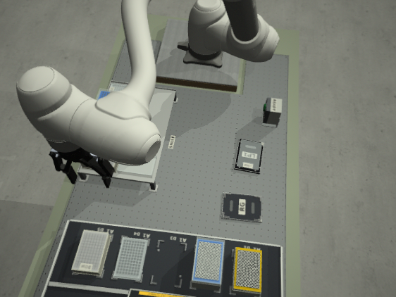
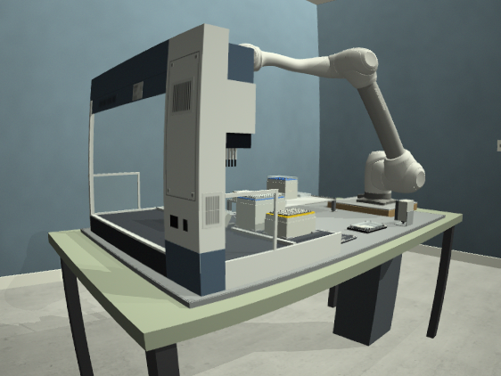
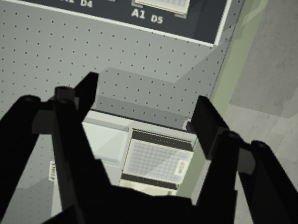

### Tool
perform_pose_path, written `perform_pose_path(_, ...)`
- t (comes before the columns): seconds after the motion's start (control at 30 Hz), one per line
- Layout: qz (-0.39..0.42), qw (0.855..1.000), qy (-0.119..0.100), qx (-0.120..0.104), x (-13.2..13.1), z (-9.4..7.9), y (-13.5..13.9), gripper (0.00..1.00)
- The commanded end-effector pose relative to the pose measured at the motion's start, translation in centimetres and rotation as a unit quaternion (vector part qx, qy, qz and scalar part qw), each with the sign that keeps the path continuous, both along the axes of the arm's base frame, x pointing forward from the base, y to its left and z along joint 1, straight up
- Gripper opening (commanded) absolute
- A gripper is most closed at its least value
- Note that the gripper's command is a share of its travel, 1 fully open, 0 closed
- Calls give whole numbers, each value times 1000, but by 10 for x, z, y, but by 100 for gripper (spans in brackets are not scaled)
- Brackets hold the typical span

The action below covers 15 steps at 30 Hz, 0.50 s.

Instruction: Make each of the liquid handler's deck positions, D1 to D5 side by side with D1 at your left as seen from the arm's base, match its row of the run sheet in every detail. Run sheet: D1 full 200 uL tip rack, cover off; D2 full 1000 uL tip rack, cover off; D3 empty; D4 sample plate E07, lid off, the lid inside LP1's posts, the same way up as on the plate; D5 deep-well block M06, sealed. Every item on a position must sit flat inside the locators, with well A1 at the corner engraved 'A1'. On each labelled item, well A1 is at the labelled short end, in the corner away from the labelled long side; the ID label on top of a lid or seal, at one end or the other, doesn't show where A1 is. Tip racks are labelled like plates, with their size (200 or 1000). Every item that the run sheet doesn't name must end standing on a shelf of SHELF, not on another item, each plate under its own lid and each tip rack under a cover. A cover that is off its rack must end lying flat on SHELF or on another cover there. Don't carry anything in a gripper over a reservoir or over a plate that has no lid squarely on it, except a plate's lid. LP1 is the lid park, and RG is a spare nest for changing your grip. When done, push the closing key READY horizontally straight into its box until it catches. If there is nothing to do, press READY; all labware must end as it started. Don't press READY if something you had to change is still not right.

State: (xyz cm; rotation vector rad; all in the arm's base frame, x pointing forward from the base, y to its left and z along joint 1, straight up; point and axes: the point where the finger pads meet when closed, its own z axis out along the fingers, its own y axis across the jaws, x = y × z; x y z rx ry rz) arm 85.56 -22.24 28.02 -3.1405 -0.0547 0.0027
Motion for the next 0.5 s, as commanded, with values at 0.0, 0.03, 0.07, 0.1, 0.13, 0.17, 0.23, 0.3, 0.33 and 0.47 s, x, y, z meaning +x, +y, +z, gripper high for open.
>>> perform_pose_path(0.0,0,1000,-1,0,-15,1,0,67)
perform_pose_path(0.03,0,1000,-1,0,-20,1,0,67)
perform_pose_path(0.07,0,1000,-1,0,-20,1,0,67)
perform_pose_path(0.1,0,1000,-1,0,-20,1,0,67)
perform_pose_path(0.13,-2,1000,-1,0,-20,1,5,67)
perform_pose_path(0.17,-2,1000,-1,0,-20,1,10,67)
perform_pose_path(0.23,-2,1000,-1,0,-20,1,20,67)
perform_pose_path(0.3,-2,1000,-1,0,-20,1,30,67)
perform_pose_path(0.33,-2,1000,-1,0,-20,1,35,67)
perform_pose_path(0.47,-2,1000,-1,0,-21,1,55,67)
